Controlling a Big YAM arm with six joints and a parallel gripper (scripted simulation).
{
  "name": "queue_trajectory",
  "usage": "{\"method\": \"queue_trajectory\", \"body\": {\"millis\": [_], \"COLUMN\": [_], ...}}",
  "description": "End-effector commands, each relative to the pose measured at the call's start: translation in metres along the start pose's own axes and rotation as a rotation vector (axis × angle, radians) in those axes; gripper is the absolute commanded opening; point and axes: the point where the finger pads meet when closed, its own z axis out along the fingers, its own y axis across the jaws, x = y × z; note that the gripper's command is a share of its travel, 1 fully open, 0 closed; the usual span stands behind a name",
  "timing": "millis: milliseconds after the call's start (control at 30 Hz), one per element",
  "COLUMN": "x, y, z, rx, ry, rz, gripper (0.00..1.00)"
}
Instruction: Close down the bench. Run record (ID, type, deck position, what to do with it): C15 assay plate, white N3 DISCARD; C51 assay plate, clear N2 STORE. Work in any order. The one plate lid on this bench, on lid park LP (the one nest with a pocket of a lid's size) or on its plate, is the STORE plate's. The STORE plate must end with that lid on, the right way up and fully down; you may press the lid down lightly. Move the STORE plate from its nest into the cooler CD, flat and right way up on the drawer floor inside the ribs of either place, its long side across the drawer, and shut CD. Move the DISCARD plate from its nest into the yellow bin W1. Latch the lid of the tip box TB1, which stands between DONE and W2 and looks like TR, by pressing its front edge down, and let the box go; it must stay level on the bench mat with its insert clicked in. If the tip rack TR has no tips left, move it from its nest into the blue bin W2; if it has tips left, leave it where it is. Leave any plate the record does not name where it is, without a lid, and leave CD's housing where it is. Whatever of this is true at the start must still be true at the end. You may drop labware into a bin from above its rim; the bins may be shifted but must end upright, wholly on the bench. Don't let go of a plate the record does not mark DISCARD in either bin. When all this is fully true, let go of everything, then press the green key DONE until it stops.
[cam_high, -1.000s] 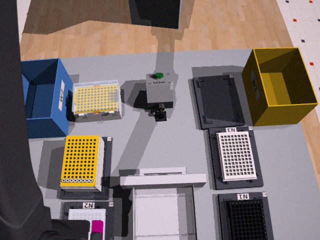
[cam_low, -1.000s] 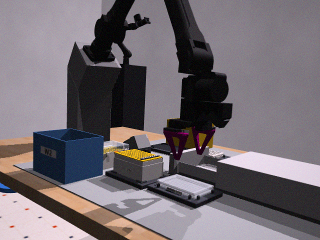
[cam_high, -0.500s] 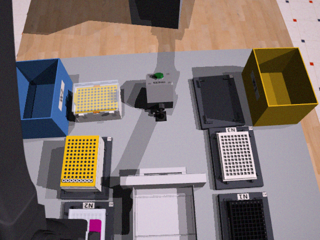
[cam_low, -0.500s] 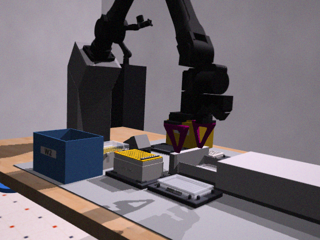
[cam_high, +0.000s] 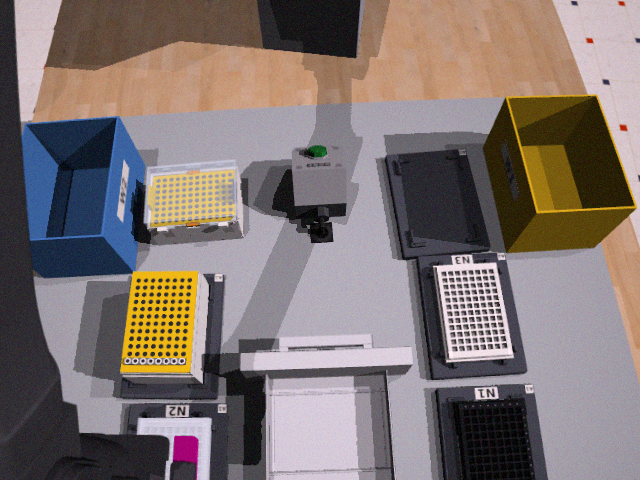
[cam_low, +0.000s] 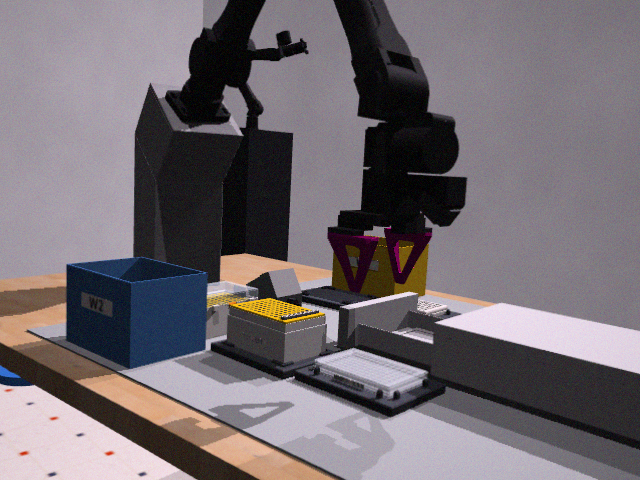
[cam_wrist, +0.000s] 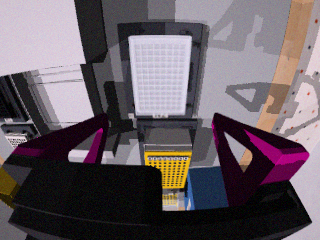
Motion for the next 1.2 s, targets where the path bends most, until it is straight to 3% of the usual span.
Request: {"method": "queue_trajectory", "body": {"millis": [0, 100, 200, 1167], "x": [-0.0074, -0.0076, -0.0037, -0.0037], "y": [-0.0082, -0.0073, -0.0070, -0.0070], "z": [-0.0255, -0.0277, -0.0183, -0.0183], "rx": [0.012, 0.012, 0.009, 0.009], "ry": [-0.028, -0.028, -0.017, -0.017], "rz": [-0.007, -0.008, -0.007, -0.007], "gripper": [1.00, 1.00, 1.00, 1.00]}}
